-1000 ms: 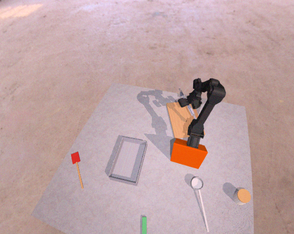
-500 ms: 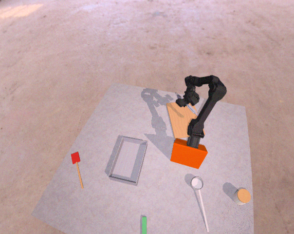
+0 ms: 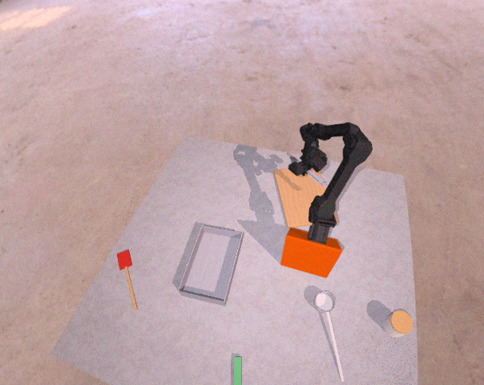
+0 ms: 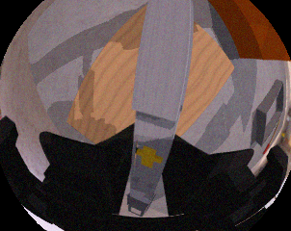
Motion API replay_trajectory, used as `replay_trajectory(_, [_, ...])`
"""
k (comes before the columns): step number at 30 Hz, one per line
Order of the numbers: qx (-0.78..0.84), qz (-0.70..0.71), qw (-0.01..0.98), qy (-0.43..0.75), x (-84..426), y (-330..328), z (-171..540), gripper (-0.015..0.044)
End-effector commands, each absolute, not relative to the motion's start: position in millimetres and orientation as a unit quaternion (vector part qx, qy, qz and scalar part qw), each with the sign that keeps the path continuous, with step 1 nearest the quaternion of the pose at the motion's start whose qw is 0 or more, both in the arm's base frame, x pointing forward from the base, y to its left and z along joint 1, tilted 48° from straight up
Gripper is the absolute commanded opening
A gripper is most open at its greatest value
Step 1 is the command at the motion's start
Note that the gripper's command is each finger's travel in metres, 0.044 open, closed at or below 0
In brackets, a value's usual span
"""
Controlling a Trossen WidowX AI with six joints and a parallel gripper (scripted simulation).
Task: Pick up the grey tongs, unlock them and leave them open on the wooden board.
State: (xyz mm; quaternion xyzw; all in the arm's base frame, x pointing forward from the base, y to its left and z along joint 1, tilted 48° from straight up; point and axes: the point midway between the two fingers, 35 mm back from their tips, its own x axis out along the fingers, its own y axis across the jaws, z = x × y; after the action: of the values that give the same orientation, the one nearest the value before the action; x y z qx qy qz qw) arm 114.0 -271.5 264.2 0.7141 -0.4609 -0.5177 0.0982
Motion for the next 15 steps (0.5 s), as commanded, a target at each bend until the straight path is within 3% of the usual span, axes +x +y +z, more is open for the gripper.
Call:
replay_trajectory(1, [0.712,-0.518,0.097,-0.464,114,-274,264,-0.015])
replay_trajectory(15, [0.711,-0.519,0.098,-0.464,117,-292,251,-0.015])
